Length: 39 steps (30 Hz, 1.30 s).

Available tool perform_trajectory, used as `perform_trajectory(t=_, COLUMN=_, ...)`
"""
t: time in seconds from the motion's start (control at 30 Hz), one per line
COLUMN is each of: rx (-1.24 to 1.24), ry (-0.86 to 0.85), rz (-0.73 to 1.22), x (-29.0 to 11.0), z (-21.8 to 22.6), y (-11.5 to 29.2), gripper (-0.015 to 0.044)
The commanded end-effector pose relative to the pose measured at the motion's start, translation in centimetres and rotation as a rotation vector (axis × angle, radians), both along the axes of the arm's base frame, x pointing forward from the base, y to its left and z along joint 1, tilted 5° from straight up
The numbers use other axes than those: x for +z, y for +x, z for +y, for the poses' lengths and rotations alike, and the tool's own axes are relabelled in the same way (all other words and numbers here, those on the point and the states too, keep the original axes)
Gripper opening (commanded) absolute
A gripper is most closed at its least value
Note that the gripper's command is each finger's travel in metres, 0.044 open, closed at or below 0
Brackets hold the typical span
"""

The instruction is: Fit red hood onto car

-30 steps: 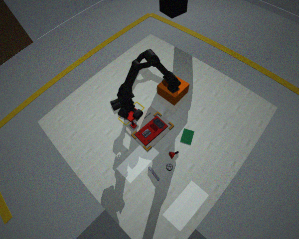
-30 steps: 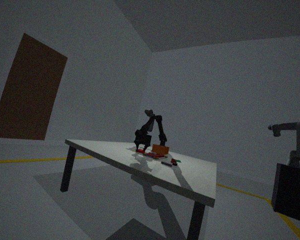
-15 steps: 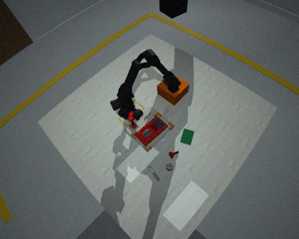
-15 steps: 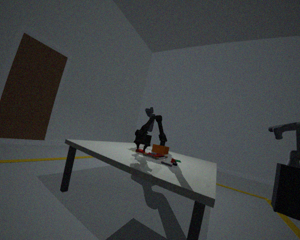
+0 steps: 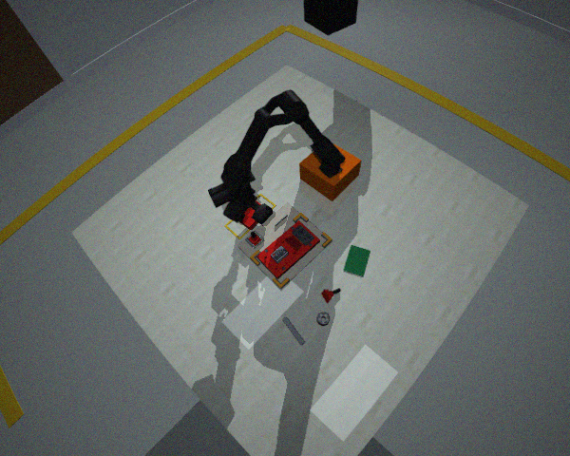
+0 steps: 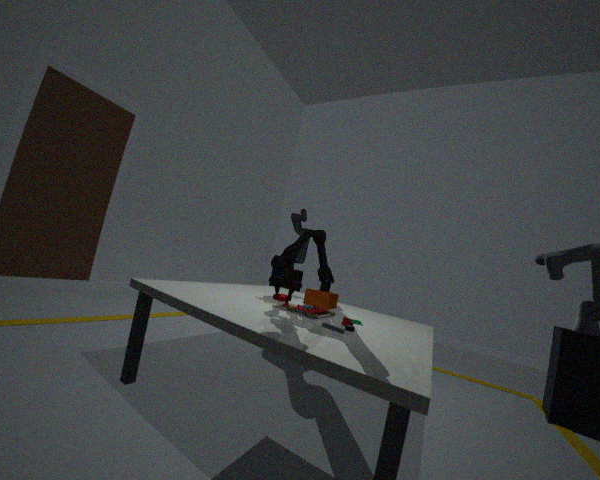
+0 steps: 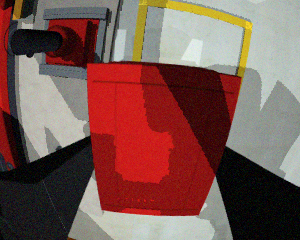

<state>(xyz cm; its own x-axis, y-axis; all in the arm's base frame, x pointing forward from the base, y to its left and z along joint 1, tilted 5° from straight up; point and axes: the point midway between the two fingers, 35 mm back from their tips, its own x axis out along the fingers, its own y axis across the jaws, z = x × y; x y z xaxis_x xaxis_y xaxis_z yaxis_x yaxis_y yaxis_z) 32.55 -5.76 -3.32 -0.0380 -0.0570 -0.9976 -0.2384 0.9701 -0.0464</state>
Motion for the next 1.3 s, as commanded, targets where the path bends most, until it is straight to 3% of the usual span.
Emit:
perform_trajectory(t=0.0, rx=-0.004, ry=-0.003, rz=-0.018, x=1.8, z=0.1, y=0.4, gripper=0.0000)
perform_trajectory(t=0.53, rx=-0.004, ry=-0.002, rz=-0.018, x=6.5, z=0.3, y=0.5, gripper=0.0000)
perform_trajectory(t=0.8, rx=0.000, ry=-0.001, rz=-0.004, x=6.6, z=0.4, y=0.4, gripper=0.0000)
perform_trajectory(t=1.27, rx=-0.031, ry=0.001, rz=-0.015, x=6.5, z=5.8, y=1.7, gripper=0.0000)
